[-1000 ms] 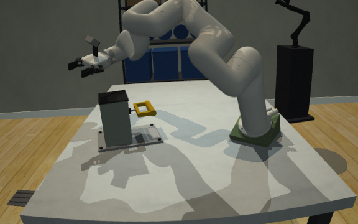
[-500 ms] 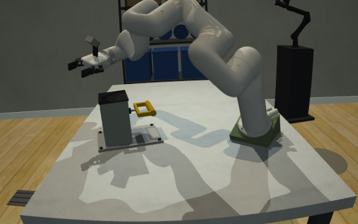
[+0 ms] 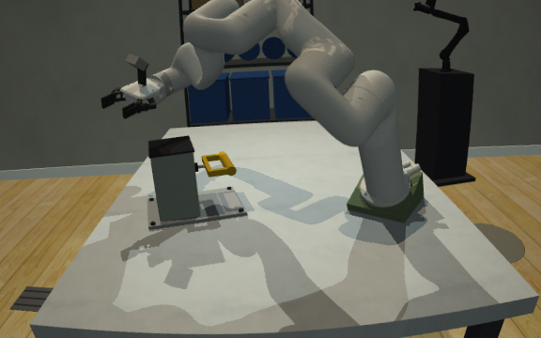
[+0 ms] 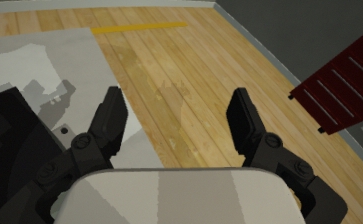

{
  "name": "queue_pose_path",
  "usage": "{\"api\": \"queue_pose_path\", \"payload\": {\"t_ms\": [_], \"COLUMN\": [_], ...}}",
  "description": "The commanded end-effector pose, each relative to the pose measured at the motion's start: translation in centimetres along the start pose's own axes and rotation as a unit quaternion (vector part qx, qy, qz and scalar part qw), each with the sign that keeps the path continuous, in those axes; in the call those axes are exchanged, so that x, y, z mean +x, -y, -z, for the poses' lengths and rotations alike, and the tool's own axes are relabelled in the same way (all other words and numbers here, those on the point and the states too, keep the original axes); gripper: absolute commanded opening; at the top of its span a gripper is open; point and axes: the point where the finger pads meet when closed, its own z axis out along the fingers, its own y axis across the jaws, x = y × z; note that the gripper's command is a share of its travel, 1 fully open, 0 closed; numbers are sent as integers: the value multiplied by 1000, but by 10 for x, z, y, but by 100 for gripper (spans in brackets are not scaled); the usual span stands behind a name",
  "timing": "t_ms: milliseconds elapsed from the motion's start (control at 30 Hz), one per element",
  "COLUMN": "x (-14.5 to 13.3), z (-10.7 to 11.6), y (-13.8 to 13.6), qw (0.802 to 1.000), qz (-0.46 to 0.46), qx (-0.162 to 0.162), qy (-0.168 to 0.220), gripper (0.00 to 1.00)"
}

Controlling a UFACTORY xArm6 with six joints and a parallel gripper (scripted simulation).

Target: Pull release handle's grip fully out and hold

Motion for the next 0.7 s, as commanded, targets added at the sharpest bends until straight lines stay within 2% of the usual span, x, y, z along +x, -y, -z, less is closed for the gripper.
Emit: {"api": "queue_pose_path", "payload": {"t_ms": [0, 100, 233, 433, 600, 667], "x": [6, 7, 12, 23, 34, 34], "z": [-11, -15, -33, -60, -75, -75], "y": [9, 13, 34, 79, 127, 127], "qw": [1000, 999, 996, 981, 953, 953], "qz": [-5, -8, -21, -42, -55, -55], "qx": [22, 30, 69, 145, 214, 214], "qy": [16, 22, 54, 126, 206, 206], "gripper": [100, 100, 100, 100, 100, 100]}}
